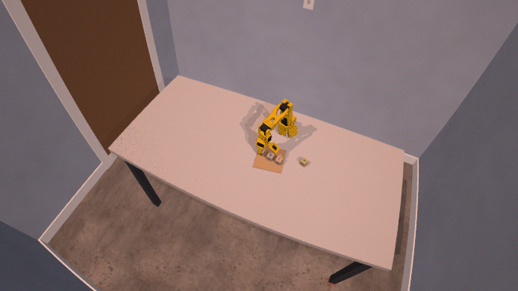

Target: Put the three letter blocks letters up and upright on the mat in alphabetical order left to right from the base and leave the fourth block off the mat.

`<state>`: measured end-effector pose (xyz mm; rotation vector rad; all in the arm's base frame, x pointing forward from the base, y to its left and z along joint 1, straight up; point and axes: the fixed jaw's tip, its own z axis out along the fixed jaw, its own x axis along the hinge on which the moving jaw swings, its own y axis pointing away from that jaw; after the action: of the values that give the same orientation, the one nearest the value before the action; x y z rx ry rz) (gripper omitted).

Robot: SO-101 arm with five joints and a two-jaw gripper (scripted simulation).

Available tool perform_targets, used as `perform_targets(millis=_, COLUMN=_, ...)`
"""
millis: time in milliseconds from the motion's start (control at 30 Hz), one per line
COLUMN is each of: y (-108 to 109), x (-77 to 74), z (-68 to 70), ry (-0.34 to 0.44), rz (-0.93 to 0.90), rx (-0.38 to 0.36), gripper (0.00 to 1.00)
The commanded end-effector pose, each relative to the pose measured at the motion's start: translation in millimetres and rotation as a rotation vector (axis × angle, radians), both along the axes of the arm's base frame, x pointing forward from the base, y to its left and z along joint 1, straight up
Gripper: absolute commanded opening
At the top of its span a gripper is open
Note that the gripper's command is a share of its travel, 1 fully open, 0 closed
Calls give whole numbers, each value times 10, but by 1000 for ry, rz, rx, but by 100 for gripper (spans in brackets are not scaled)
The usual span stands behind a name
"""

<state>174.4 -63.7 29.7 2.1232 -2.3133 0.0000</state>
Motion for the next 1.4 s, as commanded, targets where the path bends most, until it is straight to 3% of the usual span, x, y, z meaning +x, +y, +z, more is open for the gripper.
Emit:
perform_targets(millis=0, y=-28, x=86, z=72, ry=-65, rz=-4, rx=-21, gripper=0)
perform_targets(millis=933, y=-29, x=89, z=9, ry=-65, rz=-4, rx=-21, gripper=0)
perform_targets(millis=1233, y=-29, x=89, z=9, ry=-65, rz=-4, rx=-21, gripper=15)
perform_targets(millis=1367, y=-29, x=89, z=9, ry=-65, rz=-4, rx=-21, gripper=17)
